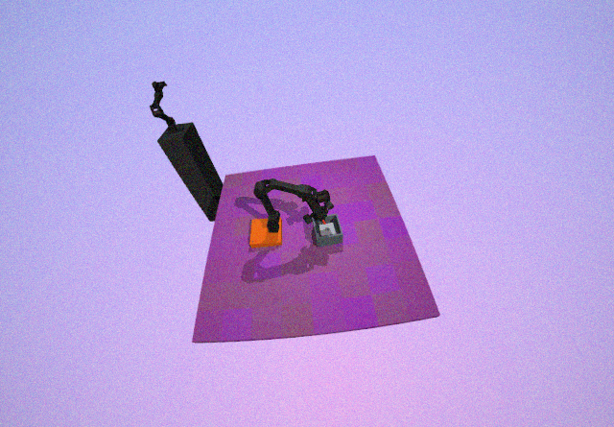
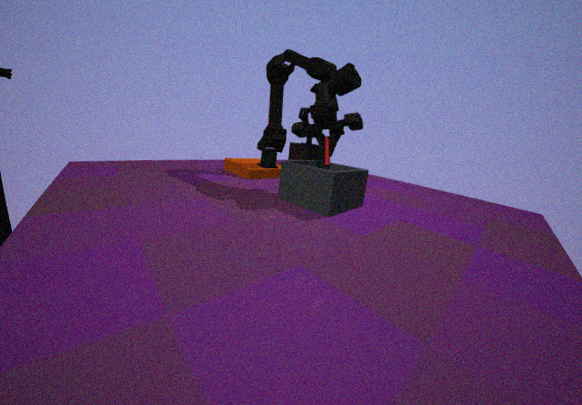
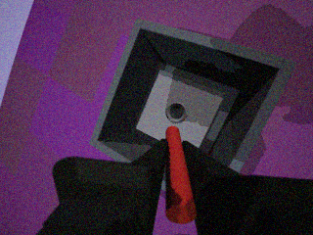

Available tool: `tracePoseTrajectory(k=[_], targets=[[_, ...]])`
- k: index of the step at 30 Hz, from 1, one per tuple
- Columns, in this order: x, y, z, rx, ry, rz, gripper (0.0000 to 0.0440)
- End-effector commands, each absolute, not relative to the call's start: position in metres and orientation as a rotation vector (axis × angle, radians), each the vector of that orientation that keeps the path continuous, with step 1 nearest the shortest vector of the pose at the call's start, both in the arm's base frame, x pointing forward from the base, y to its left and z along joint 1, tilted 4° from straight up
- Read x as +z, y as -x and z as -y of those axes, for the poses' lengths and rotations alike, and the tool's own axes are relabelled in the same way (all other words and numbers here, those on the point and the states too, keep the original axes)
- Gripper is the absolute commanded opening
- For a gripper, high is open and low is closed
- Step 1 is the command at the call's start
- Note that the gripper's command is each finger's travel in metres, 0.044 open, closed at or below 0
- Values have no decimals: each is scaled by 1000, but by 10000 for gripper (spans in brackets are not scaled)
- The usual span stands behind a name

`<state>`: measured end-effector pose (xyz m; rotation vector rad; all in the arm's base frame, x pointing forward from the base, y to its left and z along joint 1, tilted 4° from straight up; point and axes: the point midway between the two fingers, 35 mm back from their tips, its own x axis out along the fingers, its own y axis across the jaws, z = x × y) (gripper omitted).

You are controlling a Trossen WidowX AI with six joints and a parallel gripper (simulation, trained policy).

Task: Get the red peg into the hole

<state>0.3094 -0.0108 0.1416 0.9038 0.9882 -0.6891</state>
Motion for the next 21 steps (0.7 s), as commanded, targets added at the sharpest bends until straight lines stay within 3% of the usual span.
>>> tracePoseTrajectory(k=[1, 15, 21], targets=[[138, -317, 17, -695, -912, -992, 13], [106, -332, 27, -731, -892, -1072, 25], [96, -336, 33, -739, -849, -1111, 151]])
